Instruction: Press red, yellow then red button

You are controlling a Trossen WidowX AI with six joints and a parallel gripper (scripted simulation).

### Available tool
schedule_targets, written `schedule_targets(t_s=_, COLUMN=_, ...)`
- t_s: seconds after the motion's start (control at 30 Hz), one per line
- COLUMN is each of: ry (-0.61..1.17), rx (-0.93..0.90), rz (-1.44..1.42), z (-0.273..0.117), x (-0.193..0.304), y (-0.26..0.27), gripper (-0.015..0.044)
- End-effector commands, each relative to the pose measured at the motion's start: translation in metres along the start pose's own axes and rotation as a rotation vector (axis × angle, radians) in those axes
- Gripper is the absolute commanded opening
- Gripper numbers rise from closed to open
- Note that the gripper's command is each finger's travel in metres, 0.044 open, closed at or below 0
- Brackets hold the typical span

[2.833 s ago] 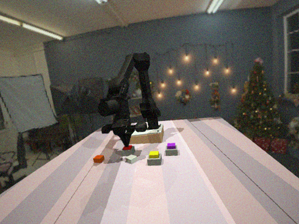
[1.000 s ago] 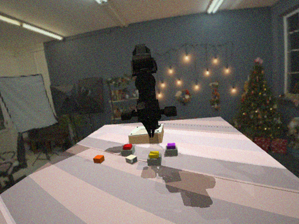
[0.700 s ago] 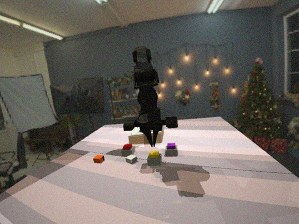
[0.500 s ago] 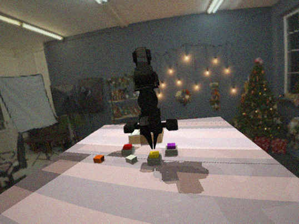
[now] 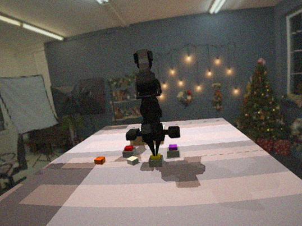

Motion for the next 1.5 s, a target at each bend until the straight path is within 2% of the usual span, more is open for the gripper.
schedule_targets(t_s=0.0, ry=0.011, rx=-0.001, rz=-0.003, z=0.004, x=0.003, y=0.0, gripper=0.002)
schedule_targets(t_s=0.57, ry=0.011, rx=-0.001, rz=-0.003, z=0.004, x=0.003, y=0.0, gripper=0.002)
schedule_targets(t_s=0.7, ry=0.01, rx=-0.001, rz=-0.002, z=-0.027, x=0.002, y=0.0, gripper=0.002)
schedule_targets(t_s=0.87, ry=0.01, rx=-0.001, rz=-0.003, z=-0.032, x=0.002, y=0.0, gripper=0.002)
schedule_targets(t_s=1.03, ry=0.01, rx=-0.002, rz=-0.003, z=-0.089, x=0.001, y=0.0, gripper=0.002)
schedule_targets(t_s=1.17, ry=0.01, rx=-0.002, rz=-0.003, z=-0.091, x=0.001, y=0.0, gripper=0.002)
schedule_targets(t_s=1.27, ry=0.011, rx=-0.001, rz=-0.003, z=-0.093, x=0.012, y=-0.02, gripper=0.002)
schedule_targets(t_s=1.47, ry=0.014, rx=0.004, rz=-0.003, z=-0.094, x=0.067, y=-0.087, gripper=0.002)
Point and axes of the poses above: the point midway between the two fingers, 35 mm back from their tips, its own z axis out along the fingers, its own y axis across the jaws, x = y × z, the point moved 6 cm from there along -z, back along the fingers, and after that the axes turned 9 degrees about -z, right-handed, at the moved point
